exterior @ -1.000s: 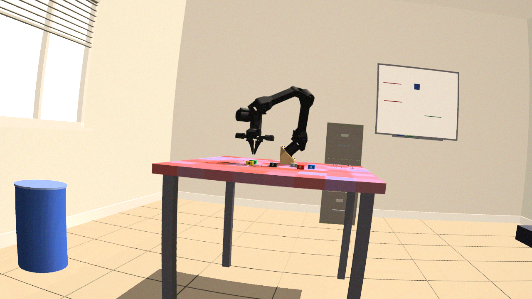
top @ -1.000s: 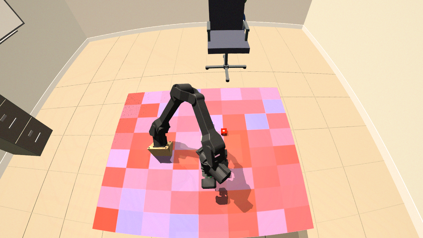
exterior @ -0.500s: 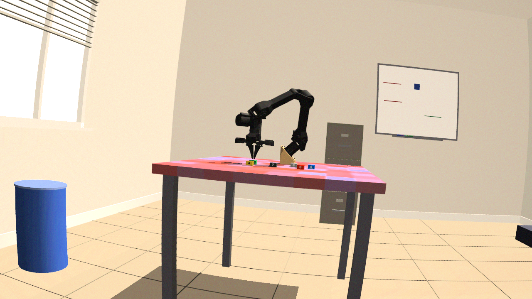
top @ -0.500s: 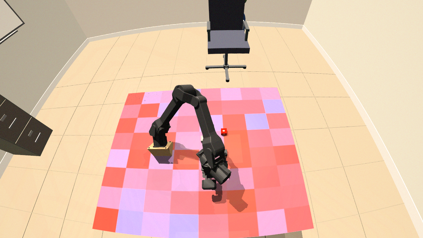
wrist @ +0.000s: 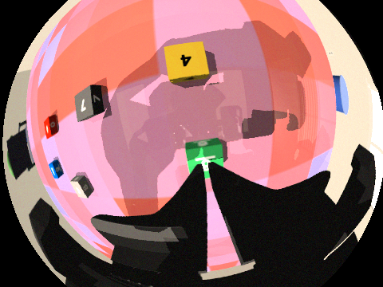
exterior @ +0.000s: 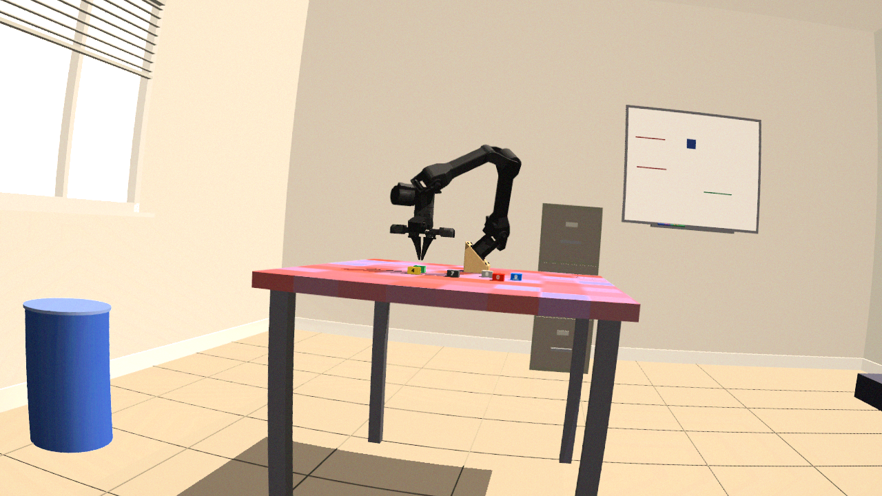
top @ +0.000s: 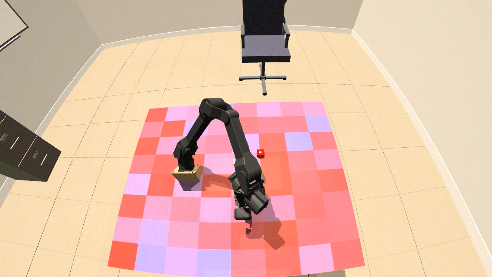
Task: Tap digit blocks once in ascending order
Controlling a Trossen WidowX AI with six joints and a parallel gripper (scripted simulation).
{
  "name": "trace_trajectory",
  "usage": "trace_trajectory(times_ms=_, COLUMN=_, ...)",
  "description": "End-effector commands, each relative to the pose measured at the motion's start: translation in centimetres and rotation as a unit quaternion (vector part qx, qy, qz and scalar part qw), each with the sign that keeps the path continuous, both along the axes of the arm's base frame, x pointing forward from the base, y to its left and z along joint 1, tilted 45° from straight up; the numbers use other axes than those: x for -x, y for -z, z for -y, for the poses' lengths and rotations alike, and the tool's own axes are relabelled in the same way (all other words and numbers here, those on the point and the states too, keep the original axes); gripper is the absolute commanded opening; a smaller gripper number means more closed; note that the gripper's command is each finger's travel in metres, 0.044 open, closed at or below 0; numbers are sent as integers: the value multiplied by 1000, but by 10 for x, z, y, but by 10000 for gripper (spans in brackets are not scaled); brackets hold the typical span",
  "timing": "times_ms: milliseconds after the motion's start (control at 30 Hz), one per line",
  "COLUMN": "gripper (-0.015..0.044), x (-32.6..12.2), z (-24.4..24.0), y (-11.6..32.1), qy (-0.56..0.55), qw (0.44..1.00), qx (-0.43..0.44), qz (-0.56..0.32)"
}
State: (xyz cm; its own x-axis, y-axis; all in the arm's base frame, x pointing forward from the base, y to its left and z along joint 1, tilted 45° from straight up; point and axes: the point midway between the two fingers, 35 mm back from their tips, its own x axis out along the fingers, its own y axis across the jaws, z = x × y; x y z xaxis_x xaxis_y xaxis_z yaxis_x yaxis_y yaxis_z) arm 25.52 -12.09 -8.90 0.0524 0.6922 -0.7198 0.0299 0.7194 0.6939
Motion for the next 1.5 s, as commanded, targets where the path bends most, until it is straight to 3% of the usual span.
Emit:
trace_trajectory(times_ms=0, gripper=20, x=1, z=6, y=-6, qy=-3, qw=1000, qx=1, qz=0)
trace_trajectory(times_ms=233, gripper=20, x=5, z=60, y=-62, qy=-3, qw=1000, qx=2, qz=-1)
trace_trajectory(times_ms=433, gripper=20, x=5, z=62, y=-64, qy=-3, qw=1000, qx=2, qz=-1)
trace_trajectory(times_ms=767, gripper=20, x=-70, z=-13, y=-141, qy=-3, qw=1000, qx=-1, qz=1)
trace_trajectory(times_ms=1000, gripper=20, x=-71, z=-15, y=-140, qy=-3, qw=1000, qx=-1, qz=1)
trace_trajectory(times_ms=1233, gripper=20, x=-75, z=-69, y=-85, qy=-3, qw=1000, qx=-3, qz=1)
trace_trajectory(times_ms=1467, gripper=20, x=-75, z=-71, y=-84, qy=-3, qw=1000, qx=-3, qz=1)
